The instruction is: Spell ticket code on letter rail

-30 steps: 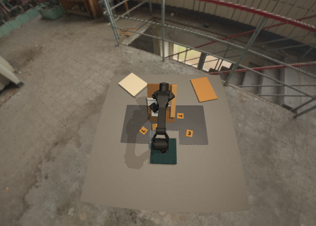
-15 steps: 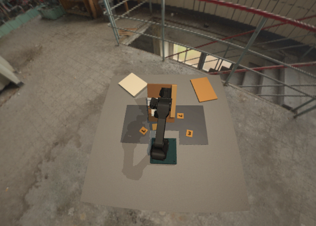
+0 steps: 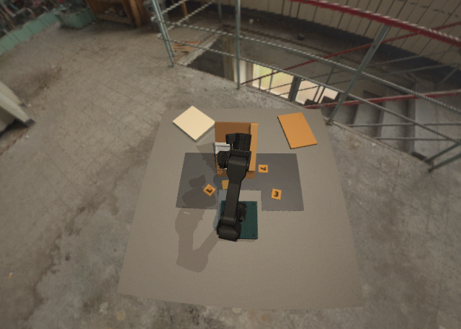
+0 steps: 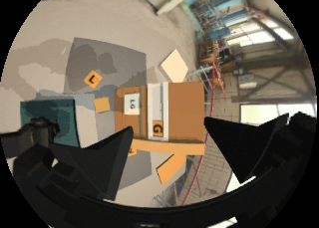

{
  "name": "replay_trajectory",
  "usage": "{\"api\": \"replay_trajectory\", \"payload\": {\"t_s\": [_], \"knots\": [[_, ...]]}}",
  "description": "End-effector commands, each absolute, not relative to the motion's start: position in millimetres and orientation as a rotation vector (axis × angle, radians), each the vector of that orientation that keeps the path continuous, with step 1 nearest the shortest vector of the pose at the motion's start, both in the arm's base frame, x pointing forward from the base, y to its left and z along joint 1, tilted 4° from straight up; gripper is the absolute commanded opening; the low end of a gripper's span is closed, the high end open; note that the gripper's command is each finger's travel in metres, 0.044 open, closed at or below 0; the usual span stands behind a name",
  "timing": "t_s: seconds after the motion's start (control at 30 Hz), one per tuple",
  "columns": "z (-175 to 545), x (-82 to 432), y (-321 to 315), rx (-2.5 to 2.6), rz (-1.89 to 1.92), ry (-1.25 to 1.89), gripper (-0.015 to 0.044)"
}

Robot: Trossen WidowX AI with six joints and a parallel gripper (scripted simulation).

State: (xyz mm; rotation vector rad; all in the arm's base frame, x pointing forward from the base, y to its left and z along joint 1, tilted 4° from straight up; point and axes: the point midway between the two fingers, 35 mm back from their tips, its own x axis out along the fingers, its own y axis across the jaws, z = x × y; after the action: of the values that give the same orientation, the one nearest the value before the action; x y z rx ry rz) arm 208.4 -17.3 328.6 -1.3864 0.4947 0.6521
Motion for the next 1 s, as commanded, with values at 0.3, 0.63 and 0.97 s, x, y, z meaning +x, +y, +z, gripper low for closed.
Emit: {"api": "replay_trajectory", "payload": {"t_s": [0.3,0.63,0.97], "knots": [[301.1,222.1,0.1,-1.233,0.730,0.551,0.0340],[201.1,245.0,70.6,-0.813,0.837,0.909,0.0340],[126.7,229.6,120.5,-0.658,0.746,1.207,0.0340]]}}
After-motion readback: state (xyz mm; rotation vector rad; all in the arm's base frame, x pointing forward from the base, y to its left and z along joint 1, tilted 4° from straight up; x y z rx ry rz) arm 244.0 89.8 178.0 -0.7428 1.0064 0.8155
